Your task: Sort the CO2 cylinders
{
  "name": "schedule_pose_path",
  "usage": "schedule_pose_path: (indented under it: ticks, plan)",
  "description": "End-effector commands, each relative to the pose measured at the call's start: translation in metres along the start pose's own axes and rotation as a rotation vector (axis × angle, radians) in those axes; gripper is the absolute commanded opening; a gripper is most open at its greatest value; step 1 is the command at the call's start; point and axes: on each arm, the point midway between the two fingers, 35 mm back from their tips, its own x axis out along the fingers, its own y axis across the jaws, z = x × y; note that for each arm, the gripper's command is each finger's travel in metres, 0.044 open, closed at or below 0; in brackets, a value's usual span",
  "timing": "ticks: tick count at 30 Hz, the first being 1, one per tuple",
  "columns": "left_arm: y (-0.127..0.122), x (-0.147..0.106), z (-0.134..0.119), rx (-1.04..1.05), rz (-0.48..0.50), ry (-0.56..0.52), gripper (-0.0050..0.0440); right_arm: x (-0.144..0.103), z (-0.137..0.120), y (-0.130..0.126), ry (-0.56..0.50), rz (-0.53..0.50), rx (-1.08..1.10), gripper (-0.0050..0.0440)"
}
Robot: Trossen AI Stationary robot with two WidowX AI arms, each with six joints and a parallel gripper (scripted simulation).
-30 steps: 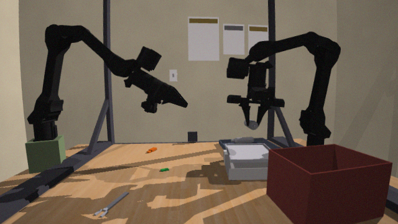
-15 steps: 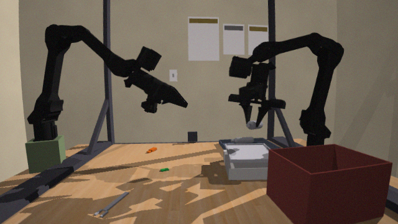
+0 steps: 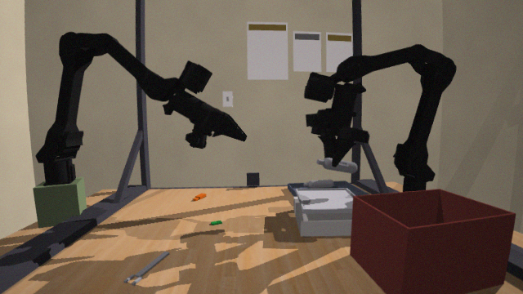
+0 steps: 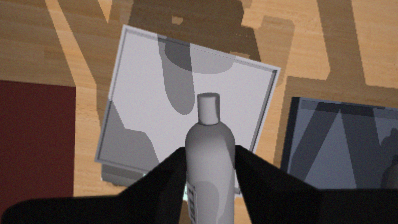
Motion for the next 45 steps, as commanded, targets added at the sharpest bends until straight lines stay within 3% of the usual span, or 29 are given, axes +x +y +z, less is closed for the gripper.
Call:
schedule_pose_path:
  ticks: [1, 30, 40, 45]
  plan:
    - [-0.0002, -0.0044, 0.0009, 0.195, -0.016, -0.038, -0.0050, -0.0052, -0.0137, -0.0005, 0.033, 0.000, 0.004, 0.0440]
    - [-0.0003, -0.0045, 0.0012, 1.485, 0.078, -0.156, -0.0050, -0.0052, -0.0137, -0.0005, 0.033, 0.000, 0.004, 0.0440]
    - [-0.0003, -0.0046, 0.0012, 1.768, 0.121, -0.171, -0.0050, -0.0052, -0.0137, -0.0005, 0.033, 0.000, 0.004, 0.0440]
    - [-0.0011, -0.0056, 0.0045, 1.800, 0.128, -0.174, -0.0050, -0.0052, -0.0137, -0.0005, 0.033, 0.000, 0.004, 0.0440]
